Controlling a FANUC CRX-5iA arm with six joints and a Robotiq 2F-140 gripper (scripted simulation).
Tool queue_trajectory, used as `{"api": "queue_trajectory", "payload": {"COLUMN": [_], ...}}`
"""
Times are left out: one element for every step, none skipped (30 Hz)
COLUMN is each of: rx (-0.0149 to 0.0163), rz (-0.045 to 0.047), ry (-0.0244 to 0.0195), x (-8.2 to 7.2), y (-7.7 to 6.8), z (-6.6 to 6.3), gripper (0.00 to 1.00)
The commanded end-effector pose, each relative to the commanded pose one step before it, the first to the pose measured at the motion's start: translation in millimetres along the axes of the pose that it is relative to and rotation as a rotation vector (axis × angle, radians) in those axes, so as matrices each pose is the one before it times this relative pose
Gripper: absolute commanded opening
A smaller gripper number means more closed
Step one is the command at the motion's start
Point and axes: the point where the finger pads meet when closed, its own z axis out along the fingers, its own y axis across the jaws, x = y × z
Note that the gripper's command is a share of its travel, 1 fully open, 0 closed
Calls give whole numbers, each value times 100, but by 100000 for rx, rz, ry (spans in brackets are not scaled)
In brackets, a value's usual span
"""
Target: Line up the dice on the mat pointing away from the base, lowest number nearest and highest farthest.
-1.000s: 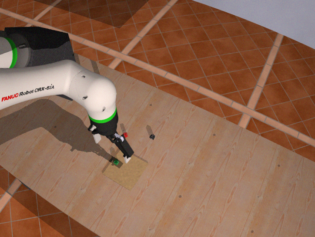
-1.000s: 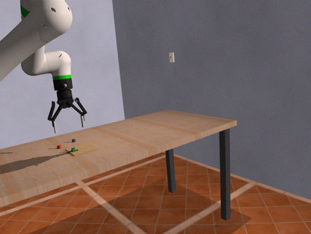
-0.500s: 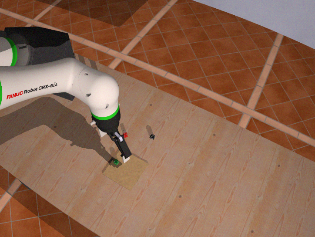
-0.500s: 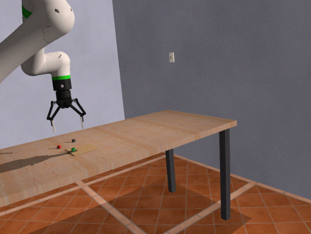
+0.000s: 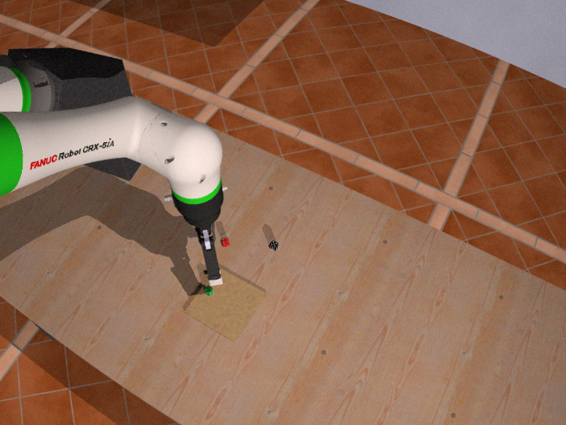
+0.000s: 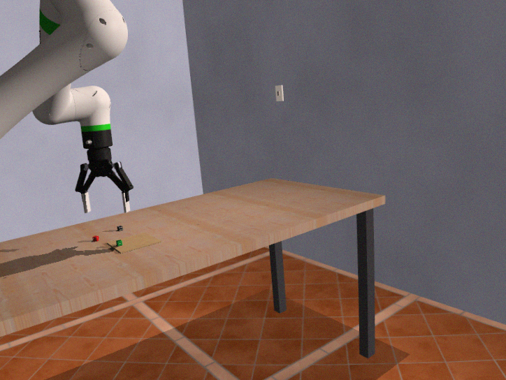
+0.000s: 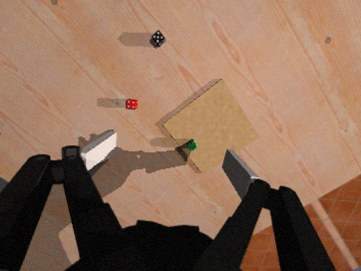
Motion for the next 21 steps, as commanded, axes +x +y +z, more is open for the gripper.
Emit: {"api": "queue_trajectory", "payload": {"rx": [-1673,4,4,3,1,3,1,0,0,-1,0,0,-5,-4,-3,-3,-7,-7,-1,-14,-4], "rz": [17237,3132,3903,3677,1671,5535,3610,178,6992,2331,0,0,9252,4272,2648,2194,4731,3652,522,6744,1888], "ry": [1028,1,0,0,0,-1,-1,0,-3,-1,0,0,-5,-2,-1,-1,-2,-1,0,-2,0], "x": [622,58,64,51,19,56,23,1,25,-2,0,0,-27,-38,-31,-30,-71,-66,-11,-141,-47], "y": [-865,-180,-226,-216,-99,-328,-216,-11,-419,-140,0,0,-553,-252,-155,-127,-273,-207,-29,-375,-102], "z": [72,27,33,32,14,48,32,2,62,21,0,0,83,39,24,20,43,34,5,63,18], "gripper": [100,100,100,100,100,100,100,100,100,100,100,100,100,100,100,100,100,100,100,100,100]}}
